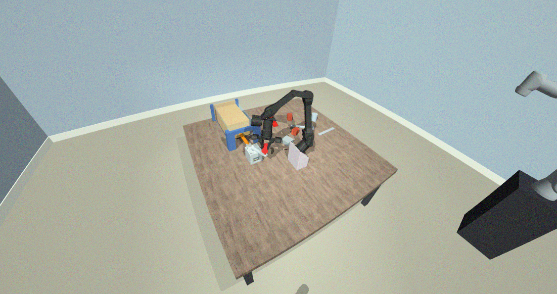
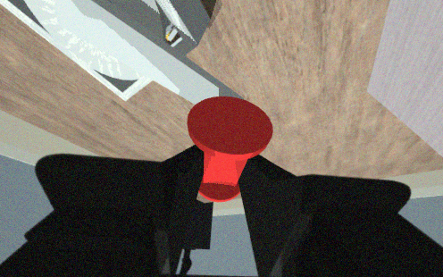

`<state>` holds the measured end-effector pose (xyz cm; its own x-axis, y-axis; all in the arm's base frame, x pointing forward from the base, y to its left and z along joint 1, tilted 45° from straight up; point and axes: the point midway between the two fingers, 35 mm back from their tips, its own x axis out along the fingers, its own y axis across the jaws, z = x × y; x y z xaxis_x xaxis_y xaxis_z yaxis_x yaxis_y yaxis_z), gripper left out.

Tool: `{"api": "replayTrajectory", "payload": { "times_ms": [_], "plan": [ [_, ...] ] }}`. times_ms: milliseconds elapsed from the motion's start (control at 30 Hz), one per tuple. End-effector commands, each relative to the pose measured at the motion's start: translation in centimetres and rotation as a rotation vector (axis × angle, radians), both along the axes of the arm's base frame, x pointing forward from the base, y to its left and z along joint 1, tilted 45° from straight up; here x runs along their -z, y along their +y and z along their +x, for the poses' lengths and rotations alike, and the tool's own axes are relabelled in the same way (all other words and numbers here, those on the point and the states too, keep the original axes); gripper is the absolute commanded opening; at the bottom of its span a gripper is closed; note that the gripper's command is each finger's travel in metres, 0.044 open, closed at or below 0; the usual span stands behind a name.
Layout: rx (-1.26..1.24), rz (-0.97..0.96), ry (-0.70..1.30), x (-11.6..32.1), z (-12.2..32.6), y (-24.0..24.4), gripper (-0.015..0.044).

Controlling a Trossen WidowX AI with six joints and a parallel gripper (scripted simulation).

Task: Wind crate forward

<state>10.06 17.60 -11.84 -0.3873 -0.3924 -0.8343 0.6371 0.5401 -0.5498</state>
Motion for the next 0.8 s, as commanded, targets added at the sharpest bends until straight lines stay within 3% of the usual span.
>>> {"api": "replayTrajectory", "payload": {
  "times_ms": [0,767],
  "plan": [
    [-0.003,-0.032,-0.013,-0.7,0.7,-1.5,0.0],
    [-0.003,-0.034,-0.014,-2.4,3.2,-3.6,0.0]
  ]
}}
